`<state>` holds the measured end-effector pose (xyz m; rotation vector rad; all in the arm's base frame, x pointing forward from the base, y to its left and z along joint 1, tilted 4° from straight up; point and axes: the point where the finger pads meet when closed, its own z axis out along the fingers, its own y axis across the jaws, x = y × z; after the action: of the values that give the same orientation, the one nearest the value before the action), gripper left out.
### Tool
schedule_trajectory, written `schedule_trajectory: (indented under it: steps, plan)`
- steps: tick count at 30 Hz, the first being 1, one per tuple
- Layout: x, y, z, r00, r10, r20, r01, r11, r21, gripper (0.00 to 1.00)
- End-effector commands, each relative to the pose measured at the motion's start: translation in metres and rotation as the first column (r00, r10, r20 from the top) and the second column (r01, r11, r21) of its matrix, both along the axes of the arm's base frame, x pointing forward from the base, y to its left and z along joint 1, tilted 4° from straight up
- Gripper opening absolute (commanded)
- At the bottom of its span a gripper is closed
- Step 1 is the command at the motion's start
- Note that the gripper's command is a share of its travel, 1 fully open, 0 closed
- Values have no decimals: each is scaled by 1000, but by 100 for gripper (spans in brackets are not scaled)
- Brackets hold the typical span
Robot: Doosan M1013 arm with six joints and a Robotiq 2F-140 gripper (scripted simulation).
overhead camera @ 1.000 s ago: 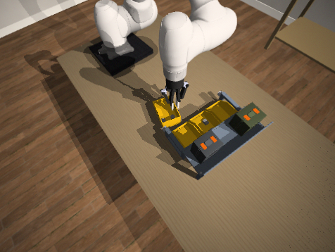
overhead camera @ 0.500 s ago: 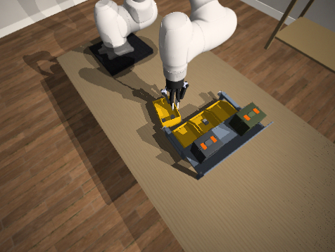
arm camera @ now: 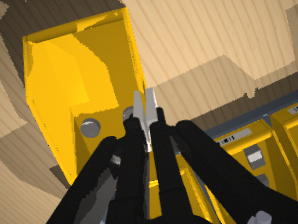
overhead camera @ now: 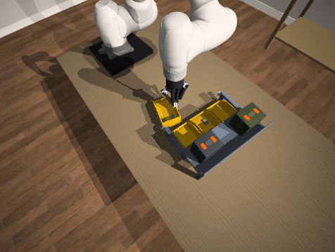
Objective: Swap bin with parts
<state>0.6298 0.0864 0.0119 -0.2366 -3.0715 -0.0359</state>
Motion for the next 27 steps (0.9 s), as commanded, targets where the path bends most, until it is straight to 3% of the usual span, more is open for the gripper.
schedule_trajectory:
  steps: [1, 27]
  plan:
    - [0, 0, 0, 1000, 0, 0, 0, 1000, 0, 10]
    - [0, 0, 7, 1000, 0, 0, 0, 1000, 0, 10]
